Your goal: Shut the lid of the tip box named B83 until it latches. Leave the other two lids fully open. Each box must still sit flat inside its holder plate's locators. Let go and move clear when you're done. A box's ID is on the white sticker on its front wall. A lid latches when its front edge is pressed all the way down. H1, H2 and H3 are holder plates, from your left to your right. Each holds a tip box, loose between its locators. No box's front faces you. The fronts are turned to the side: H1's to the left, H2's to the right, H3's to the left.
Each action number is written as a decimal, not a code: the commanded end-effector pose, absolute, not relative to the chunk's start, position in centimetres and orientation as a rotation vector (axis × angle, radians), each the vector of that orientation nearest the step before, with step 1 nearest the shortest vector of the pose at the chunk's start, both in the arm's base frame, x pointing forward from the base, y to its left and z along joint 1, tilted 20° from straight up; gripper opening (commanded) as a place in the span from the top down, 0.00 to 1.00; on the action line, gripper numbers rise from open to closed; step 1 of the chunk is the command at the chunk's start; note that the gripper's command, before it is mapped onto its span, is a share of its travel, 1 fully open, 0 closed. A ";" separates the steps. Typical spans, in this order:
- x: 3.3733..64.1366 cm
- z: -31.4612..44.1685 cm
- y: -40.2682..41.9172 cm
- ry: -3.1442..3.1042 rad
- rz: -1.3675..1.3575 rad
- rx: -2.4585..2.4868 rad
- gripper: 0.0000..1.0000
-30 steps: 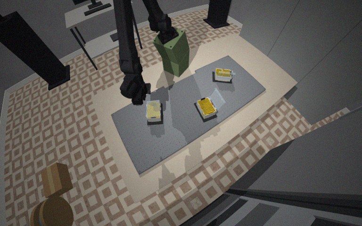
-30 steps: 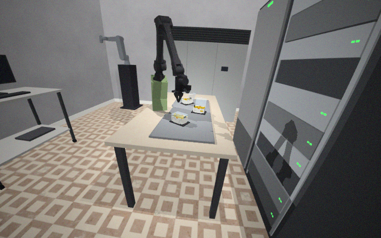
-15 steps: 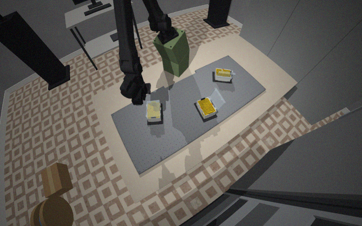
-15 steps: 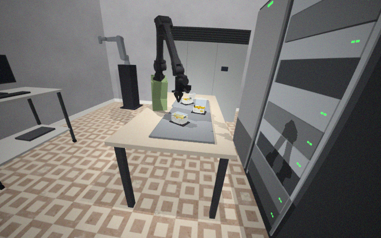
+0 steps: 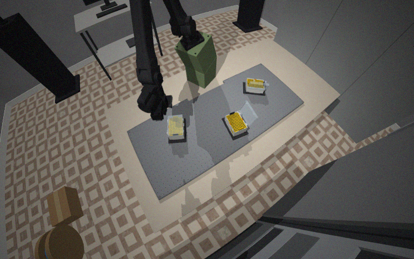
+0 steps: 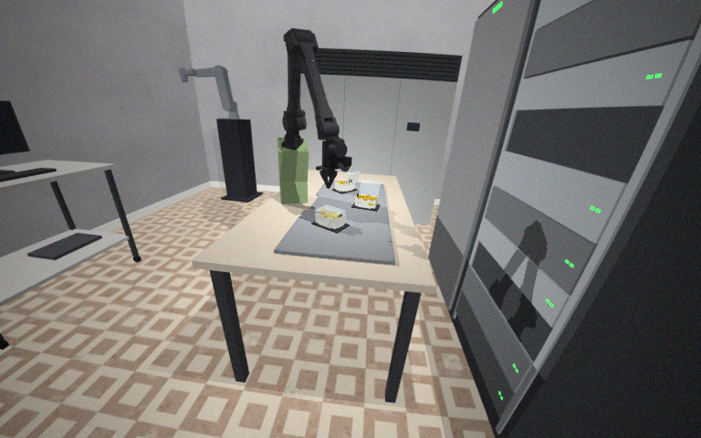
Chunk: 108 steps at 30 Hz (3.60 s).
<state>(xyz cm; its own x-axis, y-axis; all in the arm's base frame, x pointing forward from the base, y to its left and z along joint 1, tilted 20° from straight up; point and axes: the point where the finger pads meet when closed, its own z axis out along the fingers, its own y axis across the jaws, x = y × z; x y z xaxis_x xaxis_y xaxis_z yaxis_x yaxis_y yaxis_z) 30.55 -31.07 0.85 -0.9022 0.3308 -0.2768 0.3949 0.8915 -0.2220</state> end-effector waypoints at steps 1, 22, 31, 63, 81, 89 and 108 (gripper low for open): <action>30.3 0.4 -30.5 2.847 -0.387 0.558 1.00; 32.4 -4.1 -29.0 2.837 -0.395 0.550 1.00; 33.1 -5.8 -28.4 2.837 -0.394 0.550 1.00; 34.9 -8.8 -29.0 2.818 -0.408 0.550 1.00; 34.8 -10.1 -29.2 2.823 -0.404 0.551 1.00; 35.1 -10.8 -29.5 2.823 -0.406 0.542 1.00; 35.0 -11.4 -29.8 2.824 -0.406 0.549 1.00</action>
<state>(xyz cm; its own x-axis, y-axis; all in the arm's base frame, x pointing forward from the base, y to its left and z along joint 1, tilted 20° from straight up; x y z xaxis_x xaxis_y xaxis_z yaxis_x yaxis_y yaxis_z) 34.59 -29.10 -10.93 -0.9029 0.3335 -0.2713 0.3956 0.8915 -0.2207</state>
